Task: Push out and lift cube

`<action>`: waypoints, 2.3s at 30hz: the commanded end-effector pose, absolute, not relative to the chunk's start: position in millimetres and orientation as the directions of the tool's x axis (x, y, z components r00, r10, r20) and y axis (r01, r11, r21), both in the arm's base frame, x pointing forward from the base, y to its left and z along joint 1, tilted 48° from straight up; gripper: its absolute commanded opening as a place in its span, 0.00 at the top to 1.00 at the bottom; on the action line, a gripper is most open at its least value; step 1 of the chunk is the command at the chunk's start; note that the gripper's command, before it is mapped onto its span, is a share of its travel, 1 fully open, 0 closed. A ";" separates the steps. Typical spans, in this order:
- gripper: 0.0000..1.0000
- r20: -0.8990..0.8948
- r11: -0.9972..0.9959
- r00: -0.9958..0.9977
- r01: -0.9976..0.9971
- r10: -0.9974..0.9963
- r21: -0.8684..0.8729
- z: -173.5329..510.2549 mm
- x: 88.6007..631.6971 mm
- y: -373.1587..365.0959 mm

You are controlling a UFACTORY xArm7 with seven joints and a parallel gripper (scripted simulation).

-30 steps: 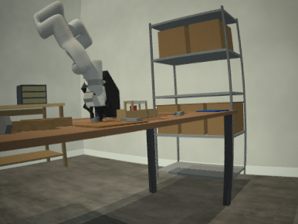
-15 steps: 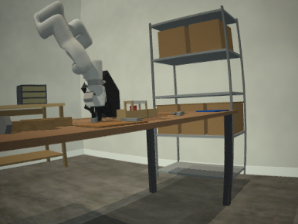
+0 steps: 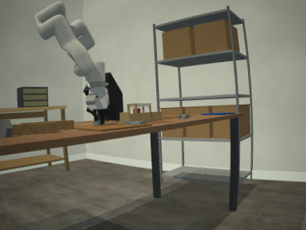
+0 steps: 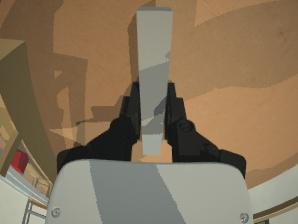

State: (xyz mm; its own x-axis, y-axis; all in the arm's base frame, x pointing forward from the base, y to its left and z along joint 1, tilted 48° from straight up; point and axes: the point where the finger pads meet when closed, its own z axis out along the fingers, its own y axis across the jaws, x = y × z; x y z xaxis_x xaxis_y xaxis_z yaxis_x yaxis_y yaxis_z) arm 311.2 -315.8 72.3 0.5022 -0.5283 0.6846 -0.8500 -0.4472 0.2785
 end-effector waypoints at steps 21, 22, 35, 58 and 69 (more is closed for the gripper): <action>1.00 0.685 -0.449 0.502 -0.849 -0.527 0.278 116.7 301.5 -268.0; 1.00 0.685 -0.449 0.502 -0.849 -0.527 0.278 122.0 300.2 -262.4; 1.00 0.685 -0.449 0.502 -0.849 -0.527 0.278 150.4 293.4 -232.0; 1.00 0.699 -0.418 0.456 -0.876 -0.551 0.241 106.4 305.5 -187.8; 1.00 0.727 -0.335 0.324 -0.932 -0.606 0.136 11.1 329.7 -89.7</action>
State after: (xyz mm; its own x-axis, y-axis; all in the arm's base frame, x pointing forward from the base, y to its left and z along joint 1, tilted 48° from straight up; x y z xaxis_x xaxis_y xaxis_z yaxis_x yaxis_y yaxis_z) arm 311.2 -122.5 51.3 0.4078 -0.6069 0.6821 -0.8982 -0.4010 0.1802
